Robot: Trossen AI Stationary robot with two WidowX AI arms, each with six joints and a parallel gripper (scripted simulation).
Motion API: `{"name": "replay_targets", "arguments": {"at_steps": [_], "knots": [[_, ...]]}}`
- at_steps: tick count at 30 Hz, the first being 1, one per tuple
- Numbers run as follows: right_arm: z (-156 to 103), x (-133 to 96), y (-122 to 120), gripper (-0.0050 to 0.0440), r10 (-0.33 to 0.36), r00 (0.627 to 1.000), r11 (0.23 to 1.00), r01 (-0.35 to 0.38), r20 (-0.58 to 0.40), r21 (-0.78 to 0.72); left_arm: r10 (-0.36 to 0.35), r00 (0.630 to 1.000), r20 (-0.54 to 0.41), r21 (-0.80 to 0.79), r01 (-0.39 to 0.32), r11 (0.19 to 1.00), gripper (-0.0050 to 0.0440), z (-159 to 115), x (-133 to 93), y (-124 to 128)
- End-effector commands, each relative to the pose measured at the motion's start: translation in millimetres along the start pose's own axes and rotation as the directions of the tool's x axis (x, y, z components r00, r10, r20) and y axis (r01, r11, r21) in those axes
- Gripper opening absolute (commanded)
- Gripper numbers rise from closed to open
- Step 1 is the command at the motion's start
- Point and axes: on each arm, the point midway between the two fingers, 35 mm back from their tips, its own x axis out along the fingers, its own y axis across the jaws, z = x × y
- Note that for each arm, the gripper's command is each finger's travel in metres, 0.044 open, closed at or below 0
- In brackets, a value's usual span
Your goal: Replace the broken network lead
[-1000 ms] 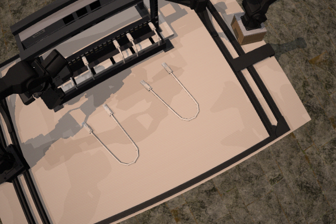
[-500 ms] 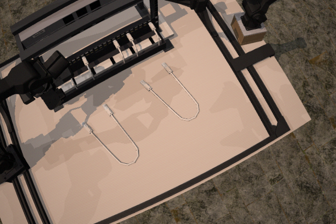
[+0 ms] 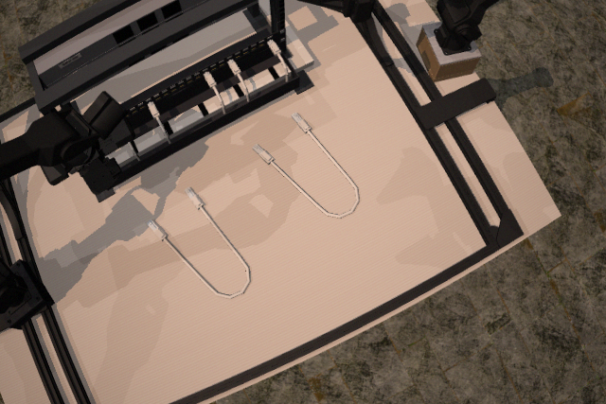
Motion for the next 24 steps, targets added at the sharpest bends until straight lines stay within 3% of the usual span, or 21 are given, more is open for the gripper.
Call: {"name": "replay_targets", "arguments": {"at_steps": [1,11,12,24], "knots": [[2.1,6.0,0.5,0.0176,0.006,1.0,1.0,-0.006,0.002,0.006,0.0,1.0,0.0,0.0,0.0,1.0,0.044,0.0,0.0,0.0],[2.1,6.0,0.5,0.0176,0.006,1.0,1.0,-0.006,0.002,0.006,0.0,1.0,0.0,0.0,0.0,1.0,0.044,0.0,0.0,0.0],[0.6,4.6,1.2,0.0,0.008,1.0,1.0,-0.008,-0.003,0.002,0.0,1.0,0.0,0.0,0.0,1.0,0.044,0.0,0.0,0.0],[0.6,4.6,1.2,0.0,0.008,1.0,1.0,-0.008,-0.003,0.002,0.0,1.0,0.0,0.0,0.0,1.0,0.044,0.0,0.0,0.0]]}}
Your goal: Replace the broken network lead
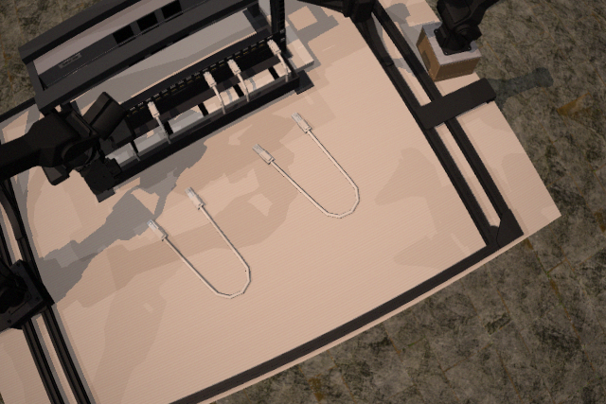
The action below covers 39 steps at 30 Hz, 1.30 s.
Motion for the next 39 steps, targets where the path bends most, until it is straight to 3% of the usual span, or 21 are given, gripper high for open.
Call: {"name": "replay_targets", "arguments": {"at_steps": [1,21,22,39], "knots": [[-0.2,-0.1,0.5,0.0,0.002,1.0,1.0,-0.002,-0.001,-0.001,0.0,1.0,0.0,0.0,0.0,1.0,0.044,0.0,0.0,0.0],[0.0,0.0,-0.1,0.0,0.0,1.0,1.0,0.0,0.0,0.0,0.0,1.0,0.0,0.0,0.0,1.0,0.044,0.0,0.0,0.0],[0.0,0.0,-0.1,0.0055,-0.001,1.0,1.0,0.001,0.0,0.0,0.0,1.0,0.0,0.0,0.0,1.0,0.044,0.0,0.0,0.0],[0.0,0.0,-0.2,0.0055,-0.001,1.0,1.0,0.001,0.0,0.0,0.0,1.0,0.0,0.0,0.0,1.0,0.044,0.0,0.0,0.0]]}}
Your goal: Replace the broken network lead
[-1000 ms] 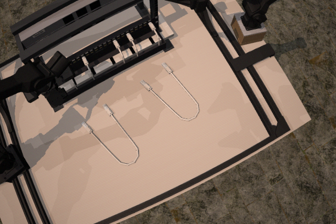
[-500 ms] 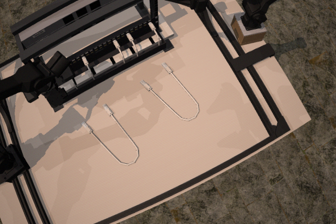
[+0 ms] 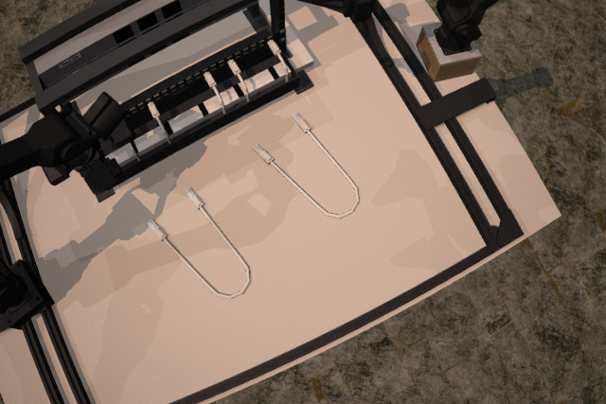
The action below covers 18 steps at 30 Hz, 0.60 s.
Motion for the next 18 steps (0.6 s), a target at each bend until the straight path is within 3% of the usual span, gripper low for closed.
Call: {"name": "replay_targets", "arguments": {"at_steps": [1,16,17,18], "knots": [[0.0,0.0,0.0,0.0055,0.0,1.0,1.0,0.0,0.0,0.0,0.0,1.0,0.0,0.0,0.0,1.0,0.044,0.0,0.0,0.0],[0.0,0.0,0.0,0.0055,0.0,1.0,1.0,0.0,0.0,0.0,0.0,1.0,0.0,0.0,0.0,1.0,0.044,0.0,0.0,0.0],[36.2,-17.1,-0.1,0.0055,0.0,1.0,1.0,0.0,0.0,0.0,0.0,1.0,0.0,0.0,0.0,1.0,0.044,0.0,0.0,0.0],[36.2,-17.1,-0.1,0.0055,0.0,1.0,1.0,0.0,0.0,0.0,0.0,1.0,0.0,0.0,0.0,1.0,0.044,0.0,0.0,0.0]]}}
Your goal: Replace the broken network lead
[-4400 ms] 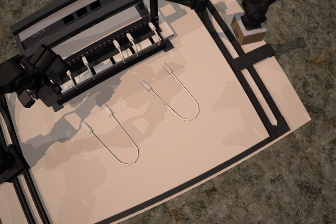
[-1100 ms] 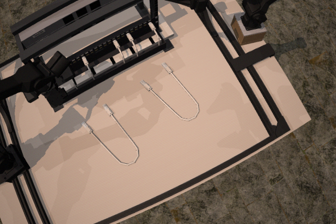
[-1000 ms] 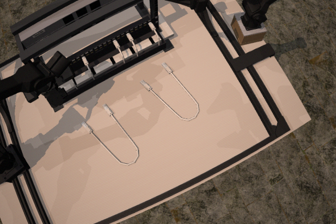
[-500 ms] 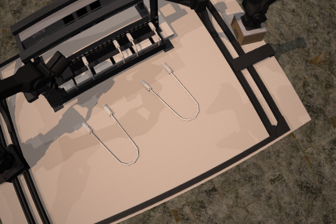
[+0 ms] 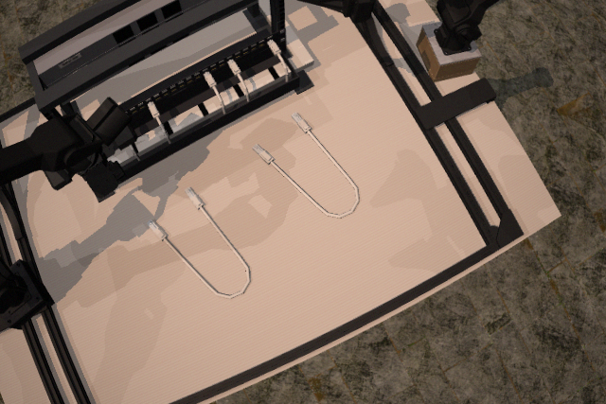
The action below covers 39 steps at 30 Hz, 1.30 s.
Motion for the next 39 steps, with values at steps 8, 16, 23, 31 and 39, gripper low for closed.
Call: {"name": "replay_targets", "arguments": {"at_steps": [8,16,23,31,39], "knots": [[29.3,-13.8,-1.7,0.0055,0.004,1.0,0.999,-0.005,0.018,0.033,0.0,1.0,0.0,0.0,0.0,1.0,0.044,0.0,0.0,0.0],[27.3,-14.5,0.5,0.0055,0.01,1.0,0.999,-0.01,0.013,0.031,0.144,0.981,-0.13,-0.136,-0.161,0.977,0.0176,-19.3,-11.7,13.8],[27.3,-14.5,0.5,0.0055,0.01,1.0,0.999,-0.01,0.013,0.031,0.144,0.981,-0.13,-0.136,-0.161,0.977,0.0176,-19.3,-11.7,13.8],[27.3,-14.5,0.5,0.0055,0.01,1.0,0.999,-0.01,0.013,0.031,0.144,0.981,-0.13,-0.136,-0.161,0.977,0.0176,-19.3,-11.7,13.8],[27.3,-14.4,0.5,0.0055,0.01,1.0,0.999,-0.01,0.013,0.031,0.259,0.926,-0.275,-0.241,-0.328,0.913,0.0176,-39.2,-22.8,27.4]]}}
